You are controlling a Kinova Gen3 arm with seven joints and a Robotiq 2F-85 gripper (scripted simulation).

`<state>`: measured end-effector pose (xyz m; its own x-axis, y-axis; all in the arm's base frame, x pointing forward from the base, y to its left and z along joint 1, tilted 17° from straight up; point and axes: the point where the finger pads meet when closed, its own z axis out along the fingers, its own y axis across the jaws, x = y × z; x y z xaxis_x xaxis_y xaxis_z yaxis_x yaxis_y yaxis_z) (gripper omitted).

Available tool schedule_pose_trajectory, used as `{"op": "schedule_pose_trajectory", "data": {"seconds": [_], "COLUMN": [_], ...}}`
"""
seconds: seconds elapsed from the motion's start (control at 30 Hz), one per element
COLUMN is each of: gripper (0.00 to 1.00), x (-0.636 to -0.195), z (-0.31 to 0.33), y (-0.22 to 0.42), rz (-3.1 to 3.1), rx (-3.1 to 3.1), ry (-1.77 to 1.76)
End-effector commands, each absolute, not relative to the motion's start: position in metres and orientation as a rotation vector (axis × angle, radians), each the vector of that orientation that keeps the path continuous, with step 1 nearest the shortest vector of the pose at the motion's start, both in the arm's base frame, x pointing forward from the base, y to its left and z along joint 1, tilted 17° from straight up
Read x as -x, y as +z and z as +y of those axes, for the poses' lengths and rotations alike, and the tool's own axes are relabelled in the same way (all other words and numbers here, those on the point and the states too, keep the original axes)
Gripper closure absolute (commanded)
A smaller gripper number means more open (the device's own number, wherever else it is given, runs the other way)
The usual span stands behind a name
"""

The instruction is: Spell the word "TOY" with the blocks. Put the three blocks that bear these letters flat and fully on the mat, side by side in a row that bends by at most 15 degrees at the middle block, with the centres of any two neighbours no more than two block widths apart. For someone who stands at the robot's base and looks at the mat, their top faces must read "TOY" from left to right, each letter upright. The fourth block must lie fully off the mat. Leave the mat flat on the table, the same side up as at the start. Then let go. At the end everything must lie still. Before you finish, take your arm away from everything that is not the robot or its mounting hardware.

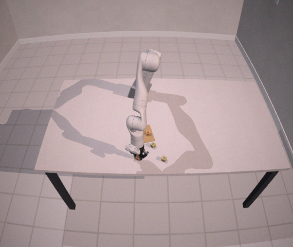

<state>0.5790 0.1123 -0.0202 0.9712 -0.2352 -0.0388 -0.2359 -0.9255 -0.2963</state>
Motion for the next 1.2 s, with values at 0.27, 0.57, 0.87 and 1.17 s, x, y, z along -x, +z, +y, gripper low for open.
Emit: {"op": "schedule_pose_trajectory", "data": {"seconds": [0.27,0.57,0.87,1.17], "gripper": [0.79,0.79,0.79,0.79], "x": [-0.579,-0.579,-0.578,-0.576], "z": [0.112,0.111,0.101,0.084], "y": [-0.020,-0.018,0.016,0.070], "rz": [0.345,0.345,0.345,0.345], "rx": [2.817,2.817,2.817,2.817], "ry": [0.002,0.002,0.002,0.002]}}
